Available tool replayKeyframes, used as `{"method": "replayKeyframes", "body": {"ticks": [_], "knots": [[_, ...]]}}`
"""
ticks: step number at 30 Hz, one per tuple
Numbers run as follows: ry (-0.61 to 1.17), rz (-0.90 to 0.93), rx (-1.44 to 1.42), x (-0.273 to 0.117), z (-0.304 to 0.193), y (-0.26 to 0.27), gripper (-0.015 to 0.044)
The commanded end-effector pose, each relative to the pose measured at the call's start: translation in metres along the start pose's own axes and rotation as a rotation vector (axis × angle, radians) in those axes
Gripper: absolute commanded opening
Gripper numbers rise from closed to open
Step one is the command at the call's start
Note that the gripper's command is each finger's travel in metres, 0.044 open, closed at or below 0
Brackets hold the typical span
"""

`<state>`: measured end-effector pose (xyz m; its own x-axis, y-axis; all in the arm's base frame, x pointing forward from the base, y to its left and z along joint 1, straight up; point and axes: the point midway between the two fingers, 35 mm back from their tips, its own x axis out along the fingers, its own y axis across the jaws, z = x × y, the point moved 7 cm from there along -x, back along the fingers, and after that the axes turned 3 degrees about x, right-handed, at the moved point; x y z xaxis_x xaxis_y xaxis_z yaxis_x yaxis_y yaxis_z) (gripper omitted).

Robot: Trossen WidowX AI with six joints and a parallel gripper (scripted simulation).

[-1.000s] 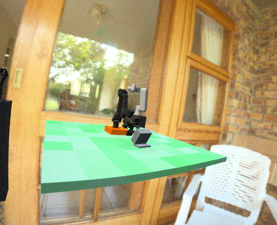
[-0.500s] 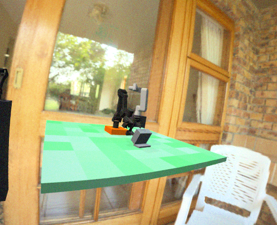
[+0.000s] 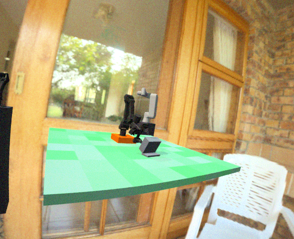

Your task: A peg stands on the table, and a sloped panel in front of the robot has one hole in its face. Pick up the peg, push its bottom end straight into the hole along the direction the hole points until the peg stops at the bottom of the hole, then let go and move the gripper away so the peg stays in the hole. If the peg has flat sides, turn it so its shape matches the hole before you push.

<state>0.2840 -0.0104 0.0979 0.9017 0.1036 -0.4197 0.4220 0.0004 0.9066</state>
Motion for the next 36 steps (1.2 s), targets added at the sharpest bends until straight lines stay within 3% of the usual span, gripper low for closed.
{"method": "replayKeyframes", "body": {"ticks": [1,36], "knots": [[0.003,0.002,-0.005,-0.004,0.000,0.001,0.0440],[0.001,0.002,-0.003,-0.028,0.001,0.006,0.0440]]}}
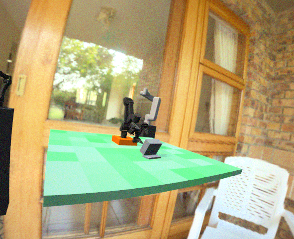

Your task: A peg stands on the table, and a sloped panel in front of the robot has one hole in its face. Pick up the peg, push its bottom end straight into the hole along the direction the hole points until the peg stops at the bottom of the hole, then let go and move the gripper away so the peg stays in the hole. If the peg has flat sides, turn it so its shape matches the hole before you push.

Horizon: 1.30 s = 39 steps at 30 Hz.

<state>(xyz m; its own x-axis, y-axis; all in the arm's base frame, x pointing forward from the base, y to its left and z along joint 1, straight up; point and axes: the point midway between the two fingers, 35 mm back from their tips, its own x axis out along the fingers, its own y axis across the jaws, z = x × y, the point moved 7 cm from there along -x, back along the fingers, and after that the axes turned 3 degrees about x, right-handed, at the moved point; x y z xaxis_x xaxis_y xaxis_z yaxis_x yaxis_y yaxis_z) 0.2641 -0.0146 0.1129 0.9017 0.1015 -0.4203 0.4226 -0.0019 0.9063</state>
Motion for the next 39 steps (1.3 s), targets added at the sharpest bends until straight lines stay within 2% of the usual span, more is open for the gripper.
{"method": "replayKeyframes", "body": {"ticks": [1,39], "knots": [[0.003,0.003,-0.005,-0.004,0.000,0.001,0.0440],[0.001,0.003,-0.003,-0.028,0.001,0.004,0.0440]]}}
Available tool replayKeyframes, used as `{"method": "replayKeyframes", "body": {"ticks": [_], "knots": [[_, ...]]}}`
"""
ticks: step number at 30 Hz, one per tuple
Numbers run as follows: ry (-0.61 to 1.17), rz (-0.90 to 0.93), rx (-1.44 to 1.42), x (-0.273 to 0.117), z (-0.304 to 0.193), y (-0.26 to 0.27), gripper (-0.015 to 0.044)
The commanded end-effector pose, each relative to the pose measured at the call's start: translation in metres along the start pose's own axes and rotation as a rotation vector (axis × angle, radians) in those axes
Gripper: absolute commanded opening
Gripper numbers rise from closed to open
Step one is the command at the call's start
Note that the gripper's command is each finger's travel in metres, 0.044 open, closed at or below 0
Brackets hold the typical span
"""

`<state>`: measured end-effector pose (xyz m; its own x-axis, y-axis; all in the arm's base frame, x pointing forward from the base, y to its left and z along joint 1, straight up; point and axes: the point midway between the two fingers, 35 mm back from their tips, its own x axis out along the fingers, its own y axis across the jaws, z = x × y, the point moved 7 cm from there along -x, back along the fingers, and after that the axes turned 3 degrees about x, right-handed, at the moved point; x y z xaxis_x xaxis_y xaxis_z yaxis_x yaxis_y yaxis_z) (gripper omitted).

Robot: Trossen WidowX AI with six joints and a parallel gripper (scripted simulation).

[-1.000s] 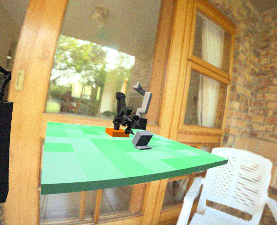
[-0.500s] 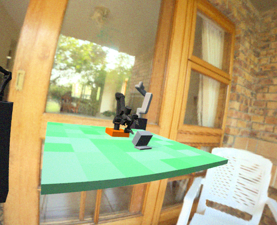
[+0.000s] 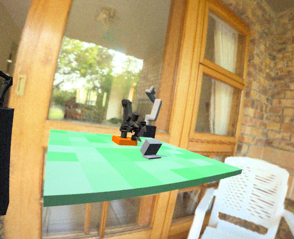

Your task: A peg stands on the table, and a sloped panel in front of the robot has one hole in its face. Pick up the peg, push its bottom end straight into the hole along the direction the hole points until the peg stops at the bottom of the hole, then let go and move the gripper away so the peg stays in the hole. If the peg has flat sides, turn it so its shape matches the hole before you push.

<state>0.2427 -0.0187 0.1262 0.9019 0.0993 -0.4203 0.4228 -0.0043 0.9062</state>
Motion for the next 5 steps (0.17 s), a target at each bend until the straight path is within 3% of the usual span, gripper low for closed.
{"method": "replayKeyframes", "body": {"ticks": [1,5], "knots": [[0.003,0.003,-0.006,-0.0034,-0.0002,0.0006,0.0440],[0.003,0.003,-0.005,-0.0059,-0.0001,0.0007,0.0440]]}}
